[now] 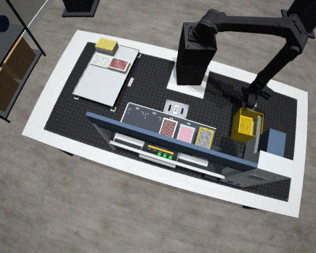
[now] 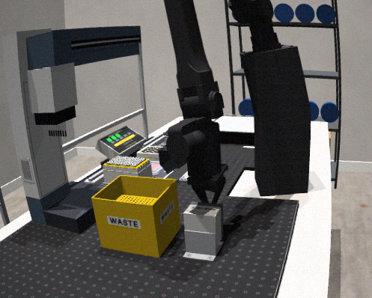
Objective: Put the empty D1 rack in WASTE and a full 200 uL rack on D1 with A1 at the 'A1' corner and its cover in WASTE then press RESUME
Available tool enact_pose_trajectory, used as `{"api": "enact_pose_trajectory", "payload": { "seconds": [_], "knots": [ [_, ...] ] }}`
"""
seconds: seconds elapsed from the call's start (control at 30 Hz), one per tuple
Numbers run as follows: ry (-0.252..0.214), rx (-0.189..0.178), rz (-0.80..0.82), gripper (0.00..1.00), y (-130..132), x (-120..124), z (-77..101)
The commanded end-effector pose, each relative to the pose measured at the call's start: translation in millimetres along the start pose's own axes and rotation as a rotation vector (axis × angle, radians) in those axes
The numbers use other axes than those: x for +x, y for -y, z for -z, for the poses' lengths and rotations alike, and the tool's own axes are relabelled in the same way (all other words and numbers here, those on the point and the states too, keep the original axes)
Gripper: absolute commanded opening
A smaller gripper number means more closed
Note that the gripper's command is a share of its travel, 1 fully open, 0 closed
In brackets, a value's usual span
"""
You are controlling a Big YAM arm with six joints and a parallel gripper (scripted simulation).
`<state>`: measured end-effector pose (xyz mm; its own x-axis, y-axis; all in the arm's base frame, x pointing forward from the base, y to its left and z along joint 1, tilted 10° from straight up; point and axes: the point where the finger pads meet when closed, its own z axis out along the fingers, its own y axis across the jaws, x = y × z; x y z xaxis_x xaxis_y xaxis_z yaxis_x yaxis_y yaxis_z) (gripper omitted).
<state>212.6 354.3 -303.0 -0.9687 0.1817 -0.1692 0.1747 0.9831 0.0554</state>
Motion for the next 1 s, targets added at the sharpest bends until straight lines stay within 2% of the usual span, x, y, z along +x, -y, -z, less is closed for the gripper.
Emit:
{"api": "enact_pose_trajectory", "payload": {
  "seconds": [0.0,0.97],
  "knots": [
    [-0.003,0.02,0.001,0.0,3.4,7.5,-6.0],
    [-0.002,0.016,0.002,0.0,-7.1,7.9,-6.1]
  ]
}}
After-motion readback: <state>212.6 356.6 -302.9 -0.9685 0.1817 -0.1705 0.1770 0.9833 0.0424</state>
